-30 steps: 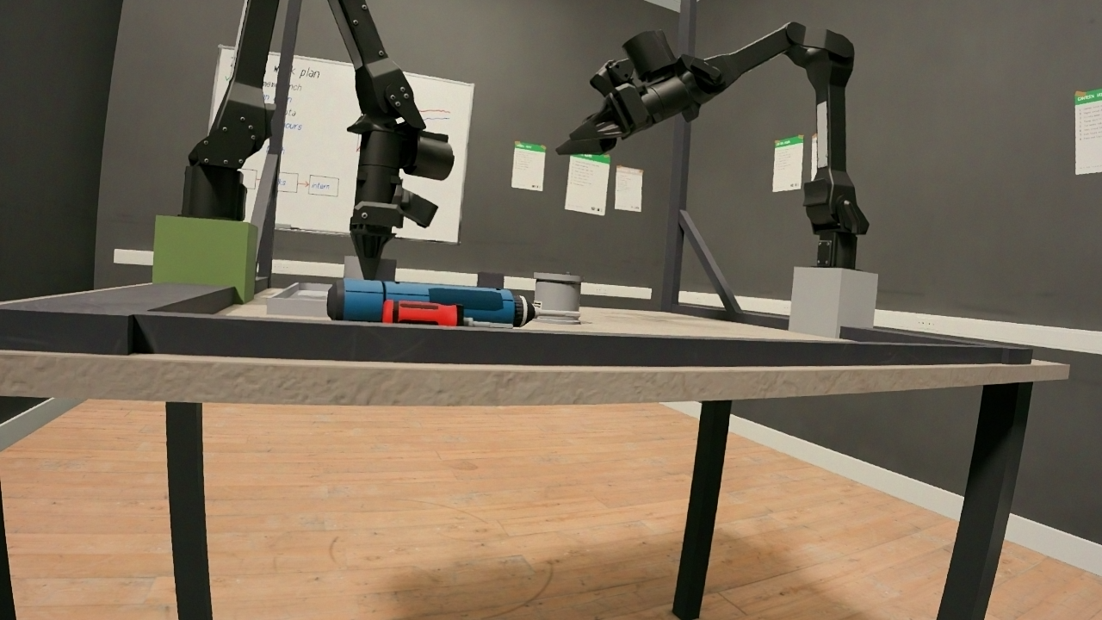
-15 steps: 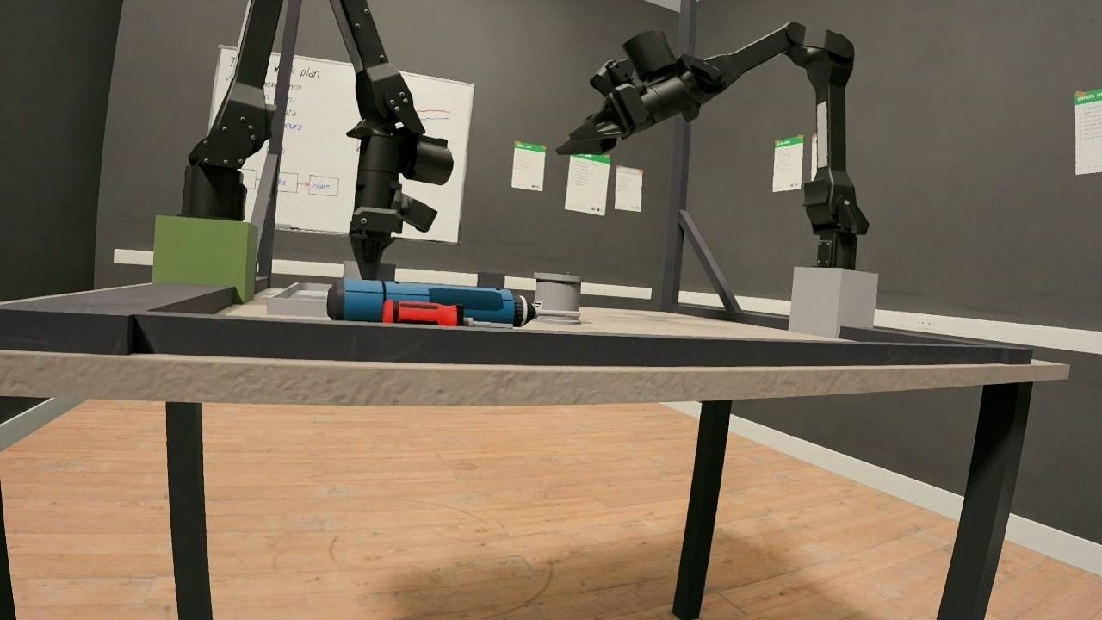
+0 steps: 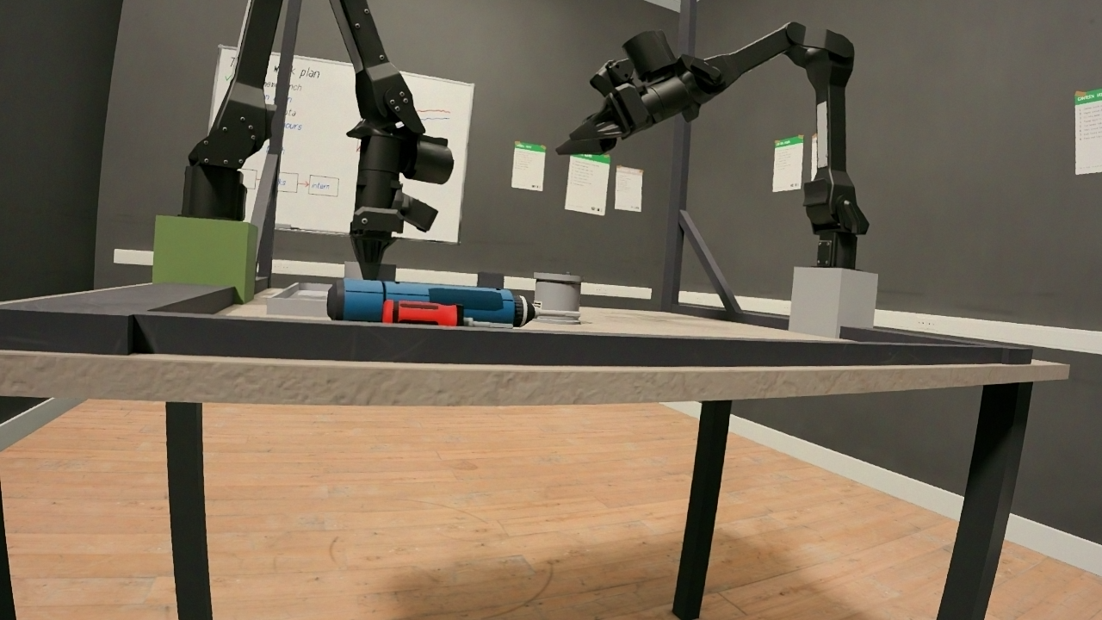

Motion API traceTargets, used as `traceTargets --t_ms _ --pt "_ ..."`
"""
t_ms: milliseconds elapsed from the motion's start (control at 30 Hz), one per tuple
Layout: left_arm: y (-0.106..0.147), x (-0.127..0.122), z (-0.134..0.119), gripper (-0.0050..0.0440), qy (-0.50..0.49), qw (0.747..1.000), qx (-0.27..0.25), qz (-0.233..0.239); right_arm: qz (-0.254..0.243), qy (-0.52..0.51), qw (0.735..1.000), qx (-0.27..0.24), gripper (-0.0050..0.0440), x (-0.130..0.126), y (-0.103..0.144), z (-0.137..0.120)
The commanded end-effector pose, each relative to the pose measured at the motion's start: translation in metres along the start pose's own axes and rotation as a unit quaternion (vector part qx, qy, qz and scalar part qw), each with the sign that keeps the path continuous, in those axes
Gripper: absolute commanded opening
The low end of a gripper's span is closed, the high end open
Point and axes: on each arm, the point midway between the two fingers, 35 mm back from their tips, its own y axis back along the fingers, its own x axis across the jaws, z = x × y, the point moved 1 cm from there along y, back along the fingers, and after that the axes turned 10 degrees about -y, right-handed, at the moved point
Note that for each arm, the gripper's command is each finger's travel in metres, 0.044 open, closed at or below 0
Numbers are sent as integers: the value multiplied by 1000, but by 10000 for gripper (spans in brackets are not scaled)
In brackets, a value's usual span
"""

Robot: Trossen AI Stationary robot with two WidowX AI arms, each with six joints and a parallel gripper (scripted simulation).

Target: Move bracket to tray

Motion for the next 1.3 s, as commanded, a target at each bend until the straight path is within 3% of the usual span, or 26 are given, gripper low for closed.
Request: traceTargets --t_ms 0,133,200,433,900,1200,1267 --pt "4 1 10 440 0 1000 -13 1 4 0 1000 -9 192 2 4 4" --pt "4 1 10 440 0 1000 -13 1 4 0 1000 -9 288 2 4 4" --pt "4 1 10 440 0 1000 -13 1 4 0 1000 -9 288 2 4 4" --pt "4 1 10 440 0 1000 -13 1 4 0 1000 -9 440 2 4 4" --pt "4 1 10 440 0 1000 -13 1 9 0 1000 -17 440 5 23 7" --pt "4 1 10 440 0 1000 -13 1 9 0 1000 -17 440 4 76 6" --pt "4 1 10 440 0 1000 -13 1 9 0 1000 -17 440 4 78 6"
